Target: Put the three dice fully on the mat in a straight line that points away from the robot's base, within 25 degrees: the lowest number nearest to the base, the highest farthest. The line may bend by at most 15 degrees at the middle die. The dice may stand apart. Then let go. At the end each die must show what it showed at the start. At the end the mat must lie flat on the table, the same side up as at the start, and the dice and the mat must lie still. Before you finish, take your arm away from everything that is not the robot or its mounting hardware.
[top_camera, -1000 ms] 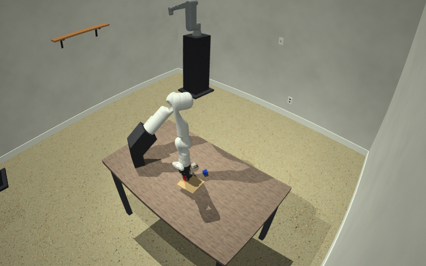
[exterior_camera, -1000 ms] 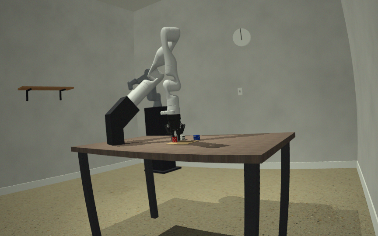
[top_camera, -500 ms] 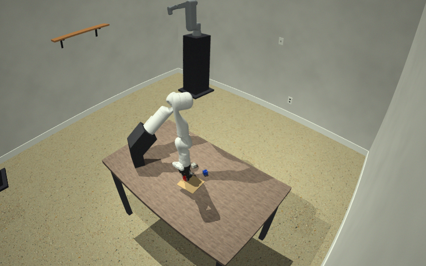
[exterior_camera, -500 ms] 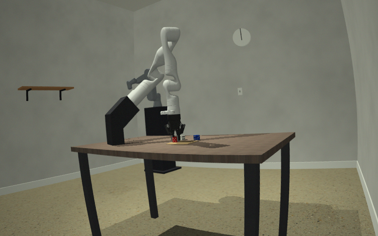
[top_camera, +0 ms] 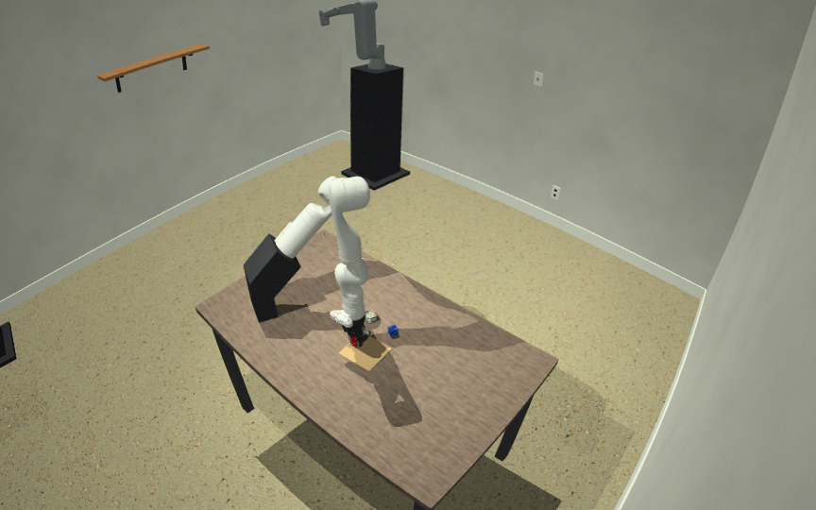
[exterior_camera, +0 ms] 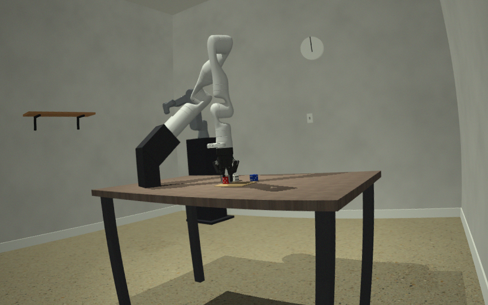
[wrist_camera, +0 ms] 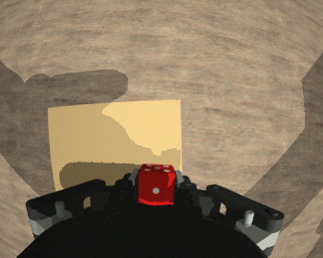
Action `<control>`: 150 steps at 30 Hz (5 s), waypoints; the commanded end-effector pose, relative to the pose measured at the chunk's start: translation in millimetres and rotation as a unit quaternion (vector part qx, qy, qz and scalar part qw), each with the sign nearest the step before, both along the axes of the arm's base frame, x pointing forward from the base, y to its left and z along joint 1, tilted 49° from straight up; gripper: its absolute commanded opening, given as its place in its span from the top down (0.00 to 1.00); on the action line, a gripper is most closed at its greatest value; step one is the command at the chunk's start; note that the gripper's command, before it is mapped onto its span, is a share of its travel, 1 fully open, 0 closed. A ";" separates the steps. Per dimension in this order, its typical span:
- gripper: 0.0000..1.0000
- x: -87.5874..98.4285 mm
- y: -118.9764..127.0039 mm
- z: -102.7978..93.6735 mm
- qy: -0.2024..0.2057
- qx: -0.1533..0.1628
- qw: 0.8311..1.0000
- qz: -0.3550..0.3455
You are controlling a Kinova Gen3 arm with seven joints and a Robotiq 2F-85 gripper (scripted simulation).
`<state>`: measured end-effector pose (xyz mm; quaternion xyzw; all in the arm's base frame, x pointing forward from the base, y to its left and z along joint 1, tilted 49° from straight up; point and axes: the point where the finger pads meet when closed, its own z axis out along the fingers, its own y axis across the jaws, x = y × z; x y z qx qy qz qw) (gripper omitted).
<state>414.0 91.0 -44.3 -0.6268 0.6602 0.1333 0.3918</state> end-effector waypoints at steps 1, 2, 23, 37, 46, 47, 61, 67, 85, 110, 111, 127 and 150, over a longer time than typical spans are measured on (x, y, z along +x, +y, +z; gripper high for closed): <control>0.70 1.4 -2.4 -2.9 -0.003 -0.005 1.000 0.001; 0.66 1.4 -2.4 -2.9 -0.003 -0.005 1.000 0.001; 0.54 1.0 -2.6 -2.4 -0.003 -0.005 1.000 0.001; 0.54 -17.6 -30.0 28.8 -0.001 -0.001 1.000 0.003; 0.54 -29.8 -53.3 54.2 -0.002 0.000 1.000 0.003; 0.54 -29.8 -53.3 54.2 -0.002 0.000 1.000 0.003; 0.00 -31.7 -60.0 59.6 -0.002 -0.001 1.000 0.002; 0.00 -31.7 -59.9 59.6 -0.002 -0.001 1.000 0.002; 0.00 -32.0 -57.9 60.8 0.008 0.004 1.000 -0.005; 0.00 -22.8 -33.4 88.7 0.242 0.105 0.941 -0.212; 0.00 -21.7 -31.2 91.2 0.257 0.112 0.933 -0.226; 0.00 -2.6 -1.1 126.9 0.443 0.208 0.761 -0.427; 0.00 15.7 29.3 162.8 0.558 0.292 0.543 -0.555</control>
